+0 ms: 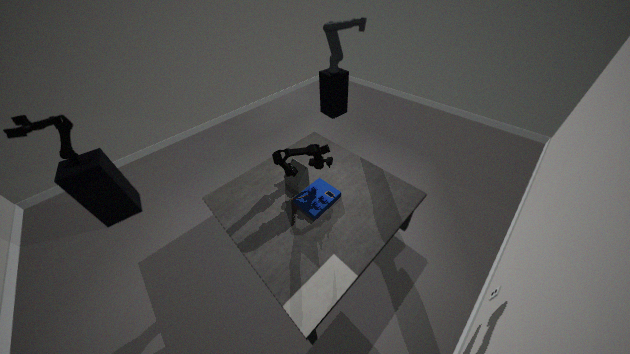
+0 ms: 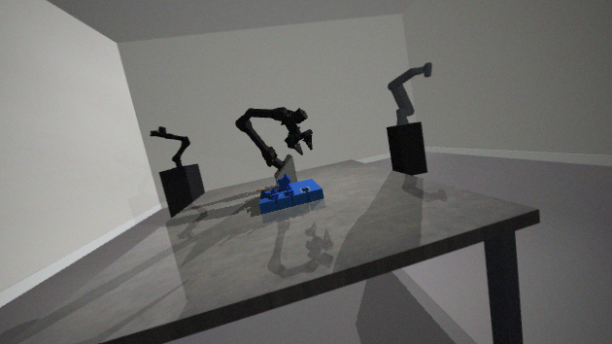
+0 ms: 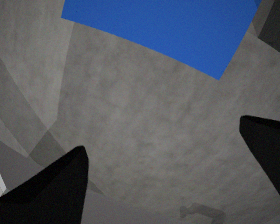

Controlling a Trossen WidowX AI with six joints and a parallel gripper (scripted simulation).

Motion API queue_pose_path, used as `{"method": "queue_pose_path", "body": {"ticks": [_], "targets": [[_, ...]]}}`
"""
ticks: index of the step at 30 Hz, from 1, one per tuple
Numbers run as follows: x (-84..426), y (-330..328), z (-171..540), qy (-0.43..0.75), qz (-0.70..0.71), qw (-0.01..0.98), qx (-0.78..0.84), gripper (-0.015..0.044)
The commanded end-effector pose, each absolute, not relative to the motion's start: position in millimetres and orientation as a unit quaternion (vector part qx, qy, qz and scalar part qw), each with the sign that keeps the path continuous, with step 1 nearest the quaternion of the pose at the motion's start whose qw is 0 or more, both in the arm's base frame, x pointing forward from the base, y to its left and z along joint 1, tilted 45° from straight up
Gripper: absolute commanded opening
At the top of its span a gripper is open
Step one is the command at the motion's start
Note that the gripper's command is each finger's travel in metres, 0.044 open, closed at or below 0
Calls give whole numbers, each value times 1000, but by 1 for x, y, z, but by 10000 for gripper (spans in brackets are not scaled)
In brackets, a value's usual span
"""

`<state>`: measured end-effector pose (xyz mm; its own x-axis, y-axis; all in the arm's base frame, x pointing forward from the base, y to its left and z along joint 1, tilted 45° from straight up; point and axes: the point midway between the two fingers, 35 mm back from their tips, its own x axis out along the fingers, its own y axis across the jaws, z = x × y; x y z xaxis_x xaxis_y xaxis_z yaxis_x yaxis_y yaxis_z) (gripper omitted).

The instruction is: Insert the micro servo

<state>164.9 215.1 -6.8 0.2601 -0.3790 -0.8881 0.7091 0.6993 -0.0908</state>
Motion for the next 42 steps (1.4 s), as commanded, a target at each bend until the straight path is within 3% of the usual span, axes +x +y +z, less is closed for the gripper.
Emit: {"method": "queue_pose_path", "body": {"ticks": [1,24,42], "targets": [[180,189,3,454,-403,768,206,440],[210,59,50,201,-604,676,370,440],[214,37,32,193,-608,673,374,440]]}}
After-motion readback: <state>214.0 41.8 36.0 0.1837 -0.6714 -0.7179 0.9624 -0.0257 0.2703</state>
